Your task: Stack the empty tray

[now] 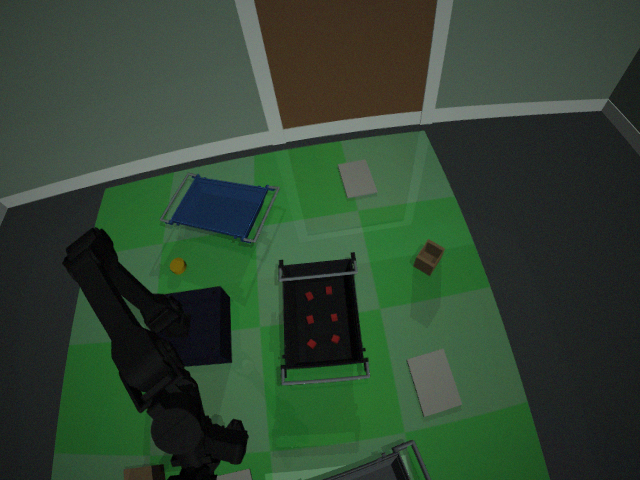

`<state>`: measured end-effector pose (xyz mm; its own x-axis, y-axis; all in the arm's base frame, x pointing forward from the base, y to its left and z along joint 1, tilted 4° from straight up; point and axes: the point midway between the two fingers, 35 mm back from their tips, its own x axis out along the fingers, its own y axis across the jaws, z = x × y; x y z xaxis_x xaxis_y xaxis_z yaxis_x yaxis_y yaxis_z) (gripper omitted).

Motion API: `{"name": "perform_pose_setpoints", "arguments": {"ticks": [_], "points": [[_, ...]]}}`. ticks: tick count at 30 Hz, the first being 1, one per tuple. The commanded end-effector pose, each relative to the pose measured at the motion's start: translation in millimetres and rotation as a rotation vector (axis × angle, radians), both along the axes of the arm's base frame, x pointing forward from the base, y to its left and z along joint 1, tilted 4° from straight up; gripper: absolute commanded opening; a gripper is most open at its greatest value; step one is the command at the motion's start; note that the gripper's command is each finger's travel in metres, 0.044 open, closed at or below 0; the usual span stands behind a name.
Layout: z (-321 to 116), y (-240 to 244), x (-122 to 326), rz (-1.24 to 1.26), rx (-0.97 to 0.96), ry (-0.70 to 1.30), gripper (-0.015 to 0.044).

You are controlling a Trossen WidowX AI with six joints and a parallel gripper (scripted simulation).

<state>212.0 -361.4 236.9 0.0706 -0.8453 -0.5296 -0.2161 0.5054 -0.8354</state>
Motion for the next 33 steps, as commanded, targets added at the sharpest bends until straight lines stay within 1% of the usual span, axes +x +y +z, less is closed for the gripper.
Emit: {"name": "perform_pose_setpoints", "arguments": {"ticks": [1,6,10,14,18,20,28,33], "points": [[-33,18,45,0.060,0.157,-0.071,0.0082],[-85,61,100,0.088,0.425,-0.130,0.0082],[-126,105,133,0.047,0.651,-0.139,0.0082],[-163,156,154,-0.045,0.863,-0.110,0.0082],[-193,208,165,-0.178,1.040,-0.049,0.0082],[-198,216,166,-0.205,1.065,-0.034,0.0082],[-200,216,167,-0.205,1.065,-0.034,0.0082],[-222,217,168,-0.205,1.065,-0.034,0.0082]]}}
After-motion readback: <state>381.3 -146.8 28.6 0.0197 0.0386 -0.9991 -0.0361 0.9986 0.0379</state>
